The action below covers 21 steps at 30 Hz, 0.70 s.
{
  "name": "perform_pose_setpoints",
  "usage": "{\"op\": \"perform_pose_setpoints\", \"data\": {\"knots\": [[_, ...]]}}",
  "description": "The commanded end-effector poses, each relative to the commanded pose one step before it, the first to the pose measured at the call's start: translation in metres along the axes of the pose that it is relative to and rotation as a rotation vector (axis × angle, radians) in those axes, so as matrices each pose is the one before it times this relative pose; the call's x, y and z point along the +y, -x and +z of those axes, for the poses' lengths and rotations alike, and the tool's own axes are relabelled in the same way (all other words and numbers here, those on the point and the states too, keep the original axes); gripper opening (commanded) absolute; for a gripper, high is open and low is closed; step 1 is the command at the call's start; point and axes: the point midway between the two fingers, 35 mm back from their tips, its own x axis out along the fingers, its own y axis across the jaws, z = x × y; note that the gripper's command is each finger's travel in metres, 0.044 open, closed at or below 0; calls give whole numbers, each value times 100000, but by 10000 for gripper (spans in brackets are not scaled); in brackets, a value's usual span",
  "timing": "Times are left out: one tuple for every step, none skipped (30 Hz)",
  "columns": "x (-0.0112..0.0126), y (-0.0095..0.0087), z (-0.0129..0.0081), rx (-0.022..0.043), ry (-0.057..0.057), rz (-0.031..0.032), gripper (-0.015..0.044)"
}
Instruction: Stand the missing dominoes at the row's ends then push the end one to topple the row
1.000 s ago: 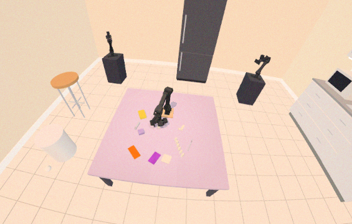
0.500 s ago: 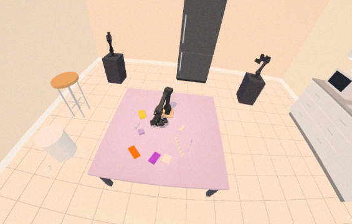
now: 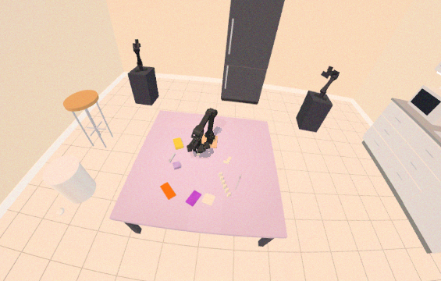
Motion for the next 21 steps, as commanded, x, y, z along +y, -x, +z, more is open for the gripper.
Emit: {"op": "perform_pose_setpoints", "data": {"knots": [[517, 4942, -592, -778, 530, -649, 107], [41, 220, -45, 0, 5, 7, 107], [0, 0, 0, 0, 0, 0, 107], [0, 0, 0, 0, 0, 0, 107], [0, 0, 0, 0, 0, 0, 107], [0, 0, 0, 0, 0, 0, 107], [25, 12, 110, -13, 47, -20, 107], [78, 35, 331, -39, 141, -59, 107], [141, 56, 554, -70, 235, -97, 107], [222, 71, 778, -107, 328, -131, 107], [327, 80, 1005, -152, 421, -161, 107], [466, 80, 1232, -209, 513, -183, 107], [611, 67, 1385, -263, 575, -186, 107], [707, 43, 1385, -293, 575, -163, 107], [799, 19, 1368, -320, 571, -137, 107], [792, -4, 1205, -307, 508, -100, 107], [840, 36, 1094, 38, -549, 272, 107], [1087, 17, 1247, 62, -647, 314, 107], [1190, -11, 1192, 79, -647, 306, 107], [1290, -38, 1129, 96, -646, 296, 107], [1387, -66, 1058, 111, -646, 286, 107]]}}
